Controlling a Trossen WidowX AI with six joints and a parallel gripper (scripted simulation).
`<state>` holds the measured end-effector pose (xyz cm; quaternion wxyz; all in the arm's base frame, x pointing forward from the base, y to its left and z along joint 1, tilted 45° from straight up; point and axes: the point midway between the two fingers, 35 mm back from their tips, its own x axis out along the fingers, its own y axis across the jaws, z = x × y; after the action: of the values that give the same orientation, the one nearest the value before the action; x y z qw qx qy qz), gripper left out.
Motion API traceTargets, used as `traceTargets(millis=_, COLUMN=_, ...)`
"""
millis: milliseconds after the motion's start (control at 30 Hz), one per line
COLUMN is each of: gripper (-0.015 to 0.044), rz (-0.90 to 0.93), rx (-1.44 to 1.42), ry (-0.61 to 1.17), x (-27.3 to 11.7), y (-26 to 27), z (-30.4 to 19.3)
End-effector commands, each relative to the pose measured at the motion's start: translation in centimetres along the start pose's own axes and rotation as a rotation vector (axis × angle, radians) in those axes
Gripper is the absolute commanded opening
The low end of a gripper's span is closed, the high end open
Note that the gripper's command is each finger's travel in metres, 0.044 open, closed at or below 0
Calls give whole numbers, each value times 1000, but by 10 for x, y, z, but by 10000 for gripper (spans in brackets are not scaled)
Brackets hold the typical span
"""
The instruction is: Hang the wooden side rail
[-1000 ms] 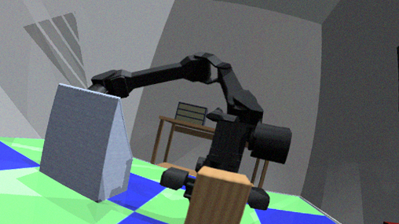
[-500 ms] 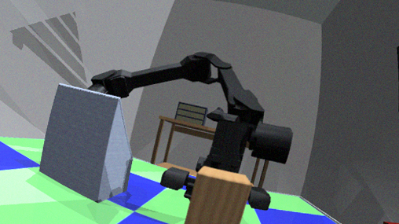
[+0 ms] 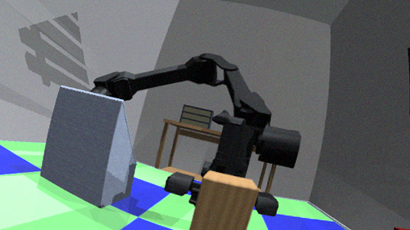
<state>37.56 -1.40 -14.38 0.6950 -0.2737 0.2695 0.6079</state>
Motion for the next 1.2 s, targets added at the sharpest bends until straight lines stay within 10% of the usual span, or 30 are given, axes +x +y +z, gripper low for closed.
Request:
traceTargets(millis=0, gripper=0, rz=-13, rx=6, ry=5, x=-4, y=-1, z=-5)
traceTargets(millis=1167, gripper=0, rz=-13, rx=6, ry=5, x=-5, y=0, z=-9)
